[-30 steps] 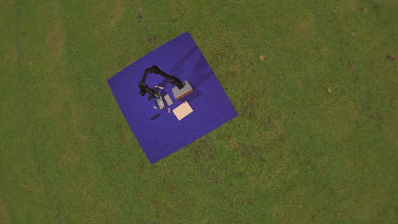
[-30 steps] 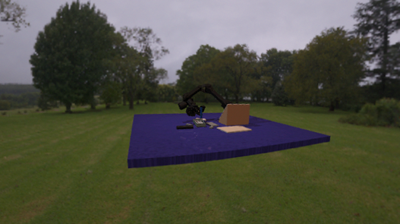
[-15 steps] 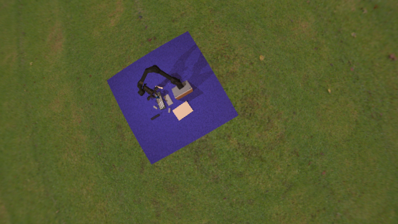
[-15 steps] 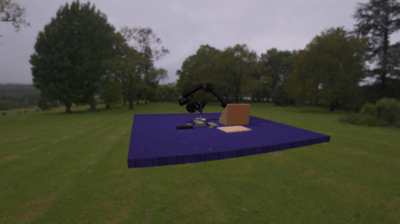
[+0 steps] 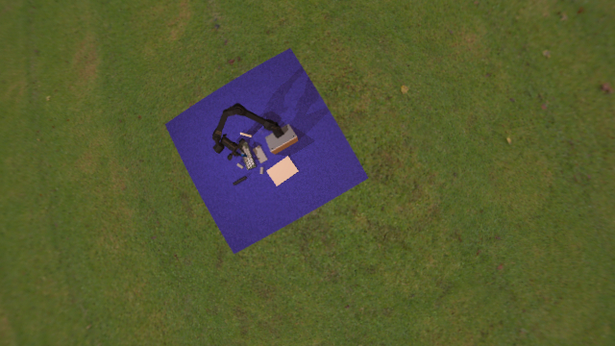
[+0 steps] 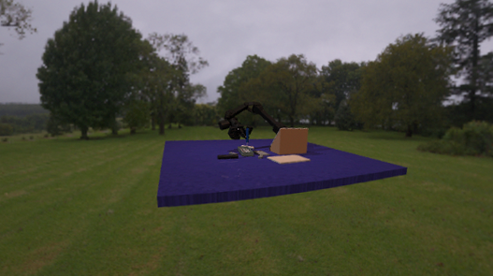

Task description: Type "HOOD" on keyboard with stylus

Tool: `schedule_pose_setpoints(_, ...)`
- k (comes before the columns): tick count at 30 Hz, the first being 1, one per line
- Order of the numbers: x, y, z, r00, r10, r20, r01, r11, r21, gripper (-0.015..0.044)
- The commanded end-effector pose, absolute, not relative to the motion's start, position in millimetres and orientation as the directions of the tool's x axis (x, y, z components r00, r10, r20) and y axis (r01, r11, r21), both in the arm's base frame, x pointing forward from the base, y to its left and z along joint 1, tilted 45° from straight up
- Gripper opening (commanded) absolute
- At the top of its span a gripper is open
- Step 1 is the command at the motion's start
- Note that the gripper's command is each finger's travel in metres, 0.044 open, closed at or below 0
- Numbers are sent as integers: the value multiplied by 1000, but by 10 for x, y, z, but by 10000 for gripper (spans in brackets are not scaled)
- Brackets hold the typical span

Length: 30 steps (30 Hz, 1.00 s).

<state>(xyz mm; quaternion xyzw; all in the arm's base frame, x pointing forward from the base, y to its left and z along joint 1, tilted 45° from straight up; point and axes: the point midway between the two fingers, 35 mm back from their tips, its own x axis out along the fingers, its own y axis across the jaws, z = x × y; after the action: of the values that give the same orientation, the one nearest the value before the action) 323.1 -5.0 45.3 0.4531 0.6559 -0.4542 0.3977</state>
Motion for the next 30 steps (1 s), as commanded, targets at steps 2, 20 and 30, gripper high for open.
schedule_pose_setpoints(2,3408,287,165,-274,240,-931,955,183,-234,0)
schedule_pose_setpoints(20,3489,355,-152,-274,242,-931,955,183,-233,0)
schedule_pose_setpoints(30,3498,333,-171,-274,242,-931,955,183,-233,81)
